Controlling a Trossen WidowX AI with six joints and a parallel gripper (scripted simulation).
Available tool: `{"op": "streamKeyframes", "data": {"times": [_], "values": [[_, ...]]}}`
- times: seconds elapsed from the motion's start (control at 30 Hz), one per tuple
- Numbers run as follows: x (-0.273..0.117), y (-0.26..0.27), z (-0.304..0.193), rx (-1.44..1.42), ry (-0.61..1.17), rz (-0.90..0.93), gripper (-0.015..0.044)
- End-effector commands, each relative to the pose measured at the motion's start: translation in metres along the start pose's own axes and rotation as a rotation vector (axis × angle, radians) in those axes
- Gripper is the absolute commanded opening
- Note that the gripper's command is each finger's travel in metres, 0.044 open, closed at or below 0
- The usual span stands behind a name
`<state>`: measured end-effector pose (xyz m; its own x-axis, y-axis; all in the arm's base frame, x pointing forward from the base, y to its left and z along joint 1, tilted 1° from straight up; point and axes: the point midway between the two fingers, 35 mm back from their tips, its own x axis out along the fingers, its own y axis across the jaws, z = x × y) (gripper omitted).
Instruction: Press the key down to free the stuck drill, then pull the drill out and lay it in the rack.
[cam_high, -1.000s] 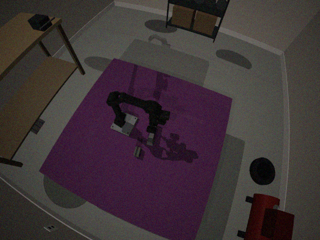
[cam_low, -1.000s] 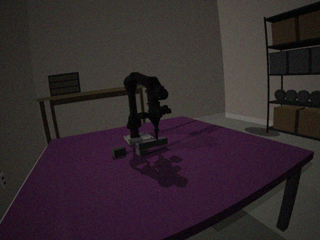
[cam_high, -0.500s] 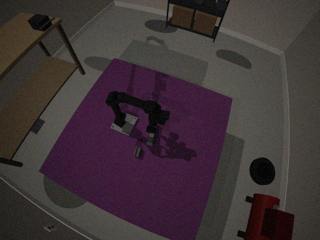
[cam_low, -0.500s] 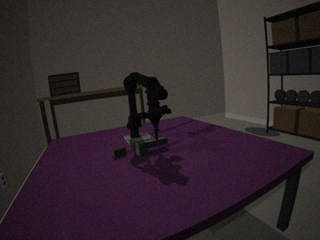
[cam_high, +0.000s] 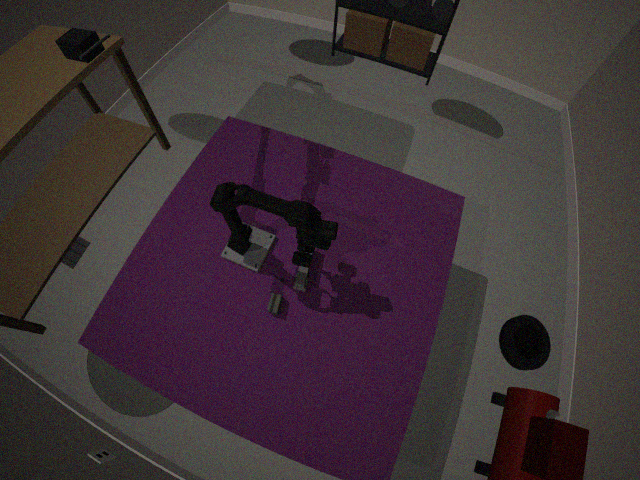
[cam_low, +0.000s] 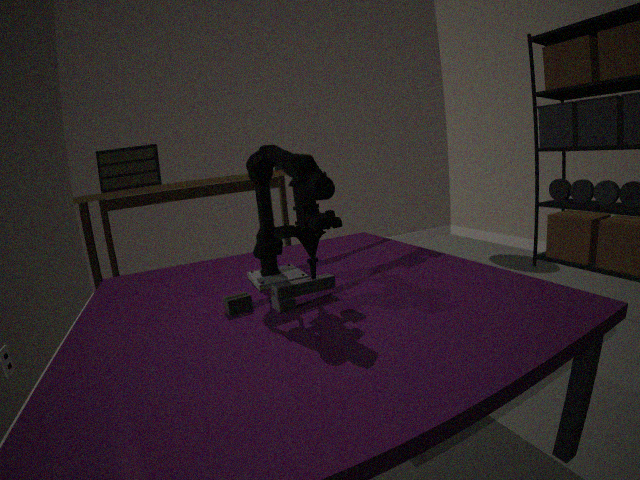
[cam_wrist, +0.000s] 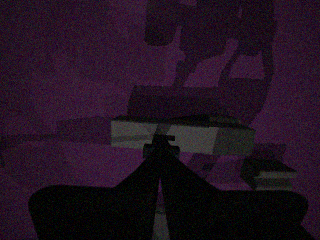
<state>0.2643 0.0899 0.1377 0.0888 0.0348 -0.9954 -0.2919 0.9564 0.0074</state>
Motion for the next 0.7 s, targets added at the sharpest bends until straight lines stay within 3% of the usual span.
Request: {"op": "streamKeyframes", "data": {"times": [0.0,0.67], "values": [[0.018,-0.001,-0.008,0.001,0.054,-0.002,0.0000],[0.028,-0.002,-0.009,0.001,0.054,-0.002,0.0000]]}}
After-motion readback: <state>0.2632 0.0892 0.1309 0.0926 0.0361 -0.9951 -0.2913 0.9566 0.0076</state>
